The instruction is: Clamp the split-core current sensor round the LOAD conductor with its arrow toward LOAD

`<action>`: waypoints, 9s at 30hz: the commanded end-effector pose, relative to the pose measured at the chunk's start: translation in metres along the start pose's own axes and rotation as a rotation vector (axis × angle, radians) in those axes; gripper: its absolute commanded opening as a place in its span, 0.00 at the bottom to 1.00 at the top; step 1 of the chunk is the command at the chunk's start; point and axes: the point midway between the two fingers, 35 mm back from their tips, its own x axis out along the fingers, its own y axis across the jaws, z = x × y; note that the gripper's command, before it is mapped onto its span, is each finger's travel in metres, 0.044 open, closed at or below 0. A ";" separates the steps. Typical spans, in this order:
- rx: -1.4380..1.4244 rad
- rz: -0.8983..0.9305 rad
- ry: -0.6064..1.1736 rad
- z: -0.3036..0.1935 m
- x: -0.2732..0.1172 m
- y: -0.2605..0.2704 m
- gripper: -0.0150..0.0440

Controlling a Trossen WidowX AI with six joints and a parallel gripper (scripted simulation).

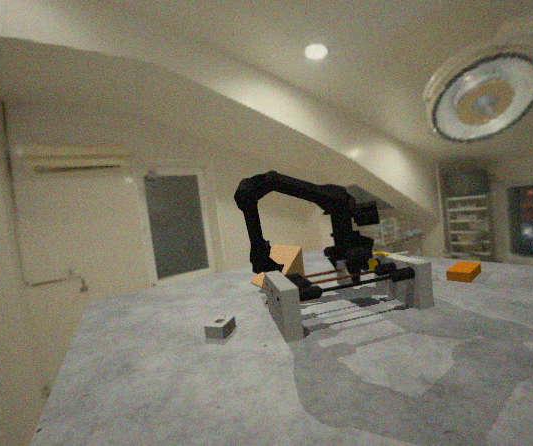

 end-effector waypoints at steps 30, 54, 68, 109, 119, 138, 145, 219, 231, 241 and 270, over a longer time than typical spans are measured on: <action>0.001 0.000 0.000 0.000 0.000 0.000 0.25; -0.008 -0.141 0.005 0.001 -0.010 -0.001 0.25; -0.009 -0.199 0.006 0.001 -0.014 -0.001 0.25; -0.009 -0.199 0.006 0.001 -0.014 -0.001 0.25; -0.009 -0.199 0.006 0.001 -0.014 -0.001 0.25; -0.009 -0.199 0.006 0.001 -0.014 -0.001 0.25; -0.009 -0.199 0.006 0.001 -0.014 -0.001 0.25; -0.009 -0.199 0.006 0.001 -0.014 -0.001 0.25; -0.009 -0.199 0.006 0.001 -0.014 -0.001 0.25; -0.011 -0.181 0.030 -0.006 -0.008 -0.001 0.25; -0.011 -0.181 0.030 -0.006 -0.008 -0.001 0.25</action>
